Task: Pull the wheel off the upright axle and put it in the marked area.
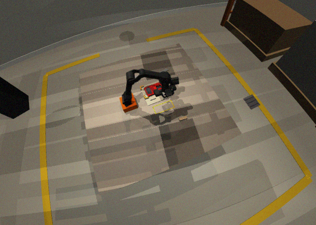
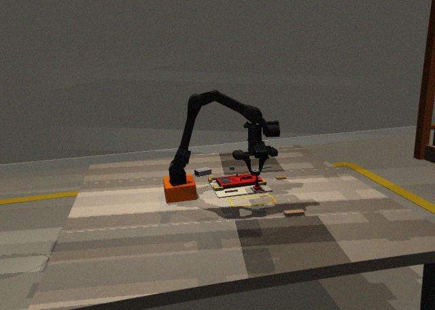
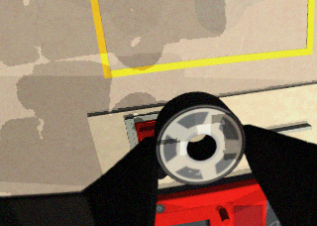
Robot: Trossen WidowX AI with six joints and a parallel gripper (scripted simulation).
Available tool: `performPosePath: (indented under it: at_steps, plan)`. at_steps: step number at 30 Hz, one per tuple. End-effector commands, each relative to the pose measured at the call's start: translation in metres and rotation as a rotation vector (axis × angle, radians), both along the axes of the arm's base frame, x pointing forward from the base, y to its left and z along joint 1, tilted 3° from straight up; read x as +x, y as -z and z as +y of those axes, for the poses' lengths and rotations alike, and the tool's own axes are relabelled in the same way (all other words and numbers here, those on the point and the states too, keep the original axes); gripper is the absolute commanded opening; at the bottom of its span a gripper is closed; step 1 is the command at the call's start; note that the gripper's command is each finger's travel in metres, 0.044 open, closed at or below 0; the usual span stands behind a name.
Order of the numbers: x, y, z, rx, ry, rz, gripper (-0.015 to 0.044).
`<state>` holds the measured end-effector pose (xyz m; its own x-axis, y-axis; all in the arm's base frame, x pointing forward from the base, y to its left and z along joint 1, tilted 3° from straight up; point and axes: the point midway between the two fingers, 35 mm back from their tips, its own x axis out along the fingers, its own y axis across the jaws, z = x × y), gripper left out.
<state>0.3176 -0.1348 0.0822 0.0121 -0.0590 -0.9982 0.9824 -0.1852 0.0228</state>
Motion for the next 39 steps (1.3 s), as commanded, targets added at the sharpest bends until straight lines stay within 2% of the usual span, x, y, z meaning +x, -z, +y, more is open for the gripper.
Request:
performPosePath:
  at_steps: [1,9,22,34,39]
  plan:
    - [-0.014,-0.002,-0.017,-0.004,-0.001,0.000,0.0000]
    - [-0.043,-0.007,-0.048,-0.010,0.000,0.001,0.0000]
    - [-0.043,0.017,-0.051,-0.010,0.000,0.001,0.0000]
    - [-0.042,0.093,-0.056,-0.010,0.000,0.001,0.0000]
    - [-0.043,0.098,-0.056,-0.010,0.000,0.001,0.0000]
